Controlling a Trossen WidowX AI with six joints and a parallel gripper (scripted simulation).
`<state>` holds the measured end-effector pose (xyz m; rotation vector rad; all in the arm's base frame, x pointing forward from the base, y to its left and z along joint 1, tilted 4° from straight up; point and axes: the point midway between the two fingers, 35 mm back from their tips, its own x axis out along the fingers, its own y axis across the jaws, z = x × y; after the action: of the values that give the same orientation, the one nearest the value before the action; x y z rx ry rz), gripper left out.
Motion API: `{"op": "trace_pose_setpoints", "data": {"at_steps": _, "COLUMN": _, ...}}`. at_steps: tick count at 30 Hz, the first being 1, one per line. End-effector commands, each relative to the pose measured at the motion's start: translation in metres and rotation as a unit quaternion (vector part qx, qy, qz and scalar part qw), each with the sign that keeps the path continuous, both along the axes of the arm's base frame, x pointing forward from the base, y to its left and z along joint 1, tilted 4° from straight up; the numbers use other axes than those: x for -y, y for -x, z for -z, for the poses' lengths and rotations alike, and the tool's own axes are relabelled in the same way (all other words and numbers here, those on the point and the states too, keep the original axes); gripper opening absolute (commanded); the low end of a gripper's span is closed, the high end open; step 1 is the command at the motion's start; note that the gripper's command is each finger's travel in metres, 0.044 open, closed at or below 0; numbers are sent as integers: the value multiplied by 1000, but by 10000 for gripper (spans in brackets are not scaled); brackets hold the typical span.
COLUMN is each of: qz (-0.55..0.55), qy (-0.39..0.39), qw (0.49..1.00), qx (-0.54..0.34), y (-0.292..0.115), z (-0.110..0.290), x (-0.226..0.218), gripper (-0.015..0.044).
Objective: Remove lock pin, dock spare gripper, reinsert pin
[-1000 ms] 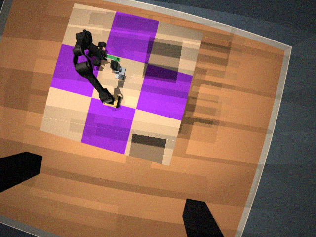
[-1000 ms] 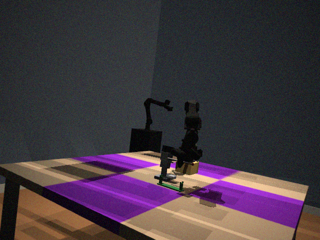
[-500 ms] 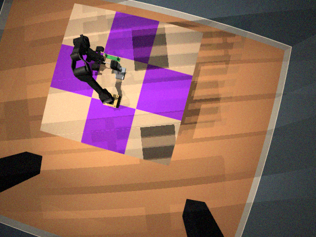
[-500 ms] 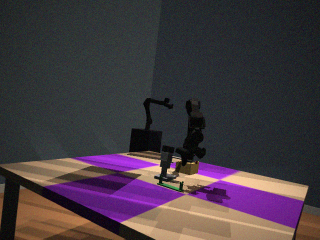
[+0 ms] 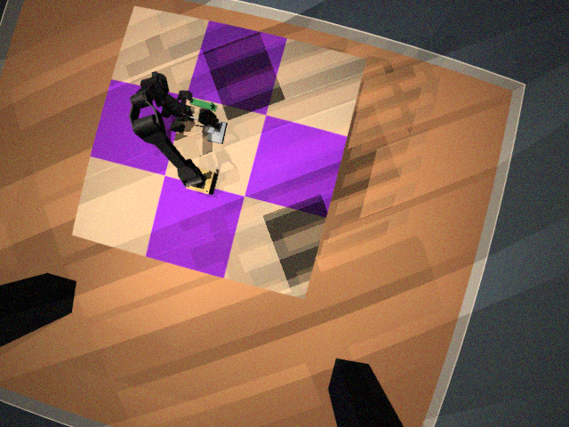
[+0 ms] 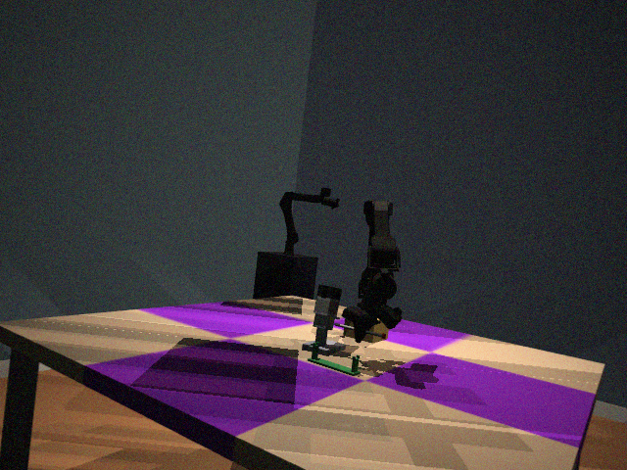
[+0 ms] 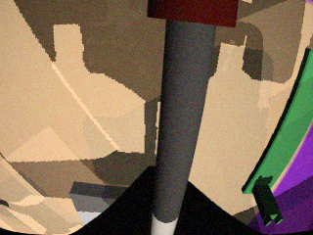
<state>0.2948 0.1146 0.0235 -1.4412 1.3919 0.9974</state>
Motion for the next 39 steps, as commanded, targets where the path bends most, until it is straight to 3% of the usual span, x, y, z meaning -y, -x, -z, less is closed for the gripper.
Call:
{"op": "trace_pose_setpoints", "data": {"at_steps": 1, "qz": -2, "qy": -1, "qw": 1000, "qx": 0, "y": 1, "z": 5, "x": 0, "gripper": 0}}
{"op": "trace_pose_setpoints", "data": {"at_steps": 39, "qz": -2, "qy": -1, "qw": 1000, "qx": -2, "y": 3, "z": 1, "x": 25, "gripper": 0}}
